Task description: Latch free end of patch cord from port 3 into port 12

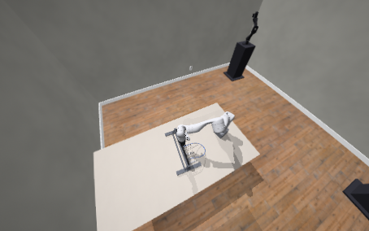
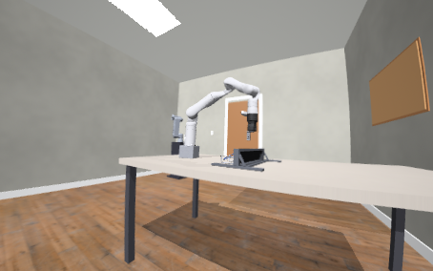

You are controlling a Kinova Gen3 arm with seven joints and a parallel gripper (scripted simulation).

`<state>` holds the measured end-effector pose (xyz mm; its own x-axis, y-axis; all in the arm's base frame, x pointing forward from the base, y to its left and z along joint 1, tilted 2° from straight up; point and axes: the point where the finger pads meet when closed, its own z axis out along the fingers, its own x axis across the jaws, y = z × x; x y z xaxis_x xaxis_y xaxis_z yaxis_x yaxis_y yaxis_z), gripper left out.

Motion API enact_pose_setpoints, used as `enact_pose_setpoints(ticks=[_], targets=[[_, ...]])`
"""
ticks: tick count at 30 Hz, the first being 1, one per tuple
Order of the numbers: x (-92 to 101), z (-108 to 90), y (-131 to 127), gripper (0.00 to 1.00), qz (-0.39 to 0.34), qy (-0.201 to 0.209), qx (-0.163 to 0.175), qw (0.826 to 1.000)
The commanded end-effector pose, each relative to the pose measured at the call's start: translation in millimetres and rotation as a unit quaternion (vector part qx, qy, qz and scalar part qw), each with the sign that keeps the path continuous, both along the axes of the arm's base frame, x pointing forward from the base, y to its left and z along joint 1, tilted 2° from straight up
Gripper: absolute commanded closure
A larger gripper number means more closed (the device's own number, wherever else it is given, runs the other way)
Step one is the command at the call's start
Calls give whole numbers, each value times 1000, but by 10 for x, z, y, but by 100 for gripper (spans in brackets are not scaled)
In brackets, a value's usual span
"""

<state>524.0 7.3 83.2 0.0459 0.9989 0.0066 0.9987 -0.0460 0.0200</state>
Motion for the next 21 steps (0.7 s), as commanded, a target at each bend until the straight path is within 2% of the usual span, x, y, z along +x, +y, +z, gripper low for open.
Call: enact_pose_setpoints(ticks=[1,21], targets=[[6,10,0,100,0,-1,0,1000],[6,10,0,100,0,-1,0,1000]])
